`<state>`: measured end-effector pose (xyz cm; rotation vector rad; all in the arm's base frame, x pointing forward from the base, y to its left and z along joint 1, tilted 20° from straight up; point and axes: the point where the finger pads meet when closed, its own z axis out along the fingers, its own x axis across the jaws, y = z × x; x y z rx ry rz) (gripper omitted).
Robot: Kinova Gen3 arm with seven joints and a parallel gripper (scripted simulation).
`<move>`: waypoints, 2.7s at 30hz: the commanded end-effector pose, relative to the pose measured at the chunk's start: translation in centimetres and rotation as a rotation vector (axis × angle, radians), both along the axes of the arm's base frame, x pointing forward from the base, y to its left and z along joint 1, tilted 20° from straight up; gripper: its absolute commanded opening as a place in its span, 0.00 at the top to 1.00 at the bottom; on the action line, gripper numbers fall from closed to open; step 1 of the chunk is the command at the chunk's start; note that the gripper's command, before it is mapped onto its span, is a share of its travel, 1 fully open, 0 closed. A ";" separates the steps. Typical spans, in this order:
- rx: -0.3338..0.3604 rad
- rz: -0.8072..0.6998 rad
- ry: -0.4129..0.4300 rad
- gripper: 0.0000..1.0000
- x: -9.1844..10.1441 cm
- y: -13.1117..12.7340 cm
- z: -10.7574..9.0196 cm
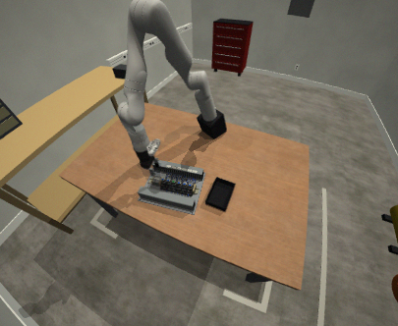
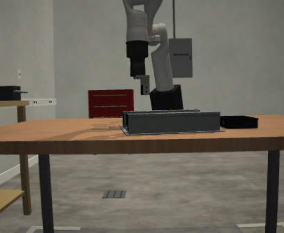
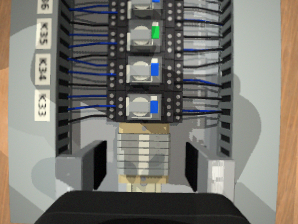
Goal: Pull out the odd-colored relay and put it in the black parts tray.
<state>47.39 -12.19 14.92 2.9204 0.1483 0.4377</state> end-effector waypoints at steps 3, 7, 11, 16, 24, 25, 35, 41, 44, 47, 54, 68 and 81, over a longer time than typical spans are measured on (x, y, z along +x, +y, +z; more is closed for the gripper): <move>0.004 0.005 0.003 0.02 -0.1 0.2 0.1; 0.004 0.005 0.003 0.02 -0.1 0.2 0.1; 0.004 0.005 0.003 0.02 -0.1 0.2 0.1; 0.004 0.005 0.003 0.02 -0.1 0.2 0.1; 0.004 0.005 0.003 0.02 -0.1 0.2 0.1; 0.004 0.005 0.003 0.02 -0.1 0.2 0.1; 0.004 0.005 0.003 0.02 -0.2 1.7 -0.3; 0.004 0.005 0.003 0.02 -0.4 5.2 -1.3; 0.004 0.005 0.003 0.02 -0.6 6.9 -1.8; 0.004 0.005 0.003 0.02 -0.6 7.8 -2.1; 0.004 0.005 0.003 0.02 -0.7 8.9 -2.4; 0.004 0.005 0.003 0.02 -0.7 8.9 -2.4; 0.004 0.005 0.003 0.02 -0.7 8.9 -2.4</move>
